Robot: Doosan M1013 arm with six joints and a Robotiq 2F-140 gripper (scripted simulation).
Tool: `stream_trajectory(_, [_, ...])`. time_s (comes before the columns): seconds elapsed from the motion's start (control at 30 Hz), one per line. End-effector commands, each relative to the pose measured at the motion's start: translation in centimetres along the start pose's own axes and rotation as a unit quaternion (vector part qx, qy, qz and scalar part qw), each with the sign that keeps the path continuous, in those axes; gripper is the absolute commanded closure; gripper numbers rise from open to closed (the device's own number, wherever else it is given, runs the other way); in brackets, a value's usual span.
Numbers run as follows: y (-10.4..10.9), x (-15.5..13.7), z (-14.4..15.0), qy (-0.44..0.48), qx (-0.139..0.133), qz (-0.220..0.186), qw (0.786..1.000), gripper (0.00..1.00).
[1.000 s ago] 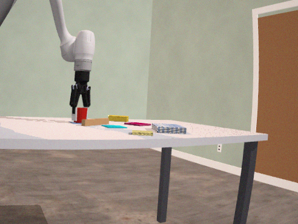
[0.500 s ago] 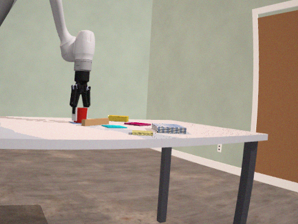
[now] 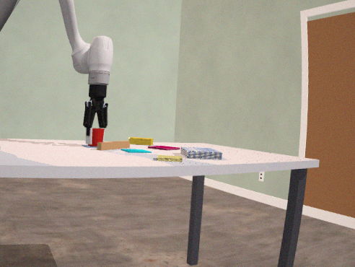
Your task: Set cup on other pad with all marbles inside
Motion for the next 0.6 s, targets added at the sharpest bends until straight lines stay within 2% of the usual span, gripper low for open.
stream_trajectory(0.0, [0.01,0.0,0.0,0.0,0.0,0.0,1.0,0.46])
stream_trajectory(0.57, [0.01,0.0,0.0,0.0,0.0,0.0,1.0,0.47])
Point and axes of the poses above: the point where the finger pads meet when closed, its own y axis back along the fingers, its own z axis across the jaws, x = y × z, the point moved 7 cm from there along y, back along the fingers, and after that the axes turned 7 degrees about y, right-handed, at the moved point
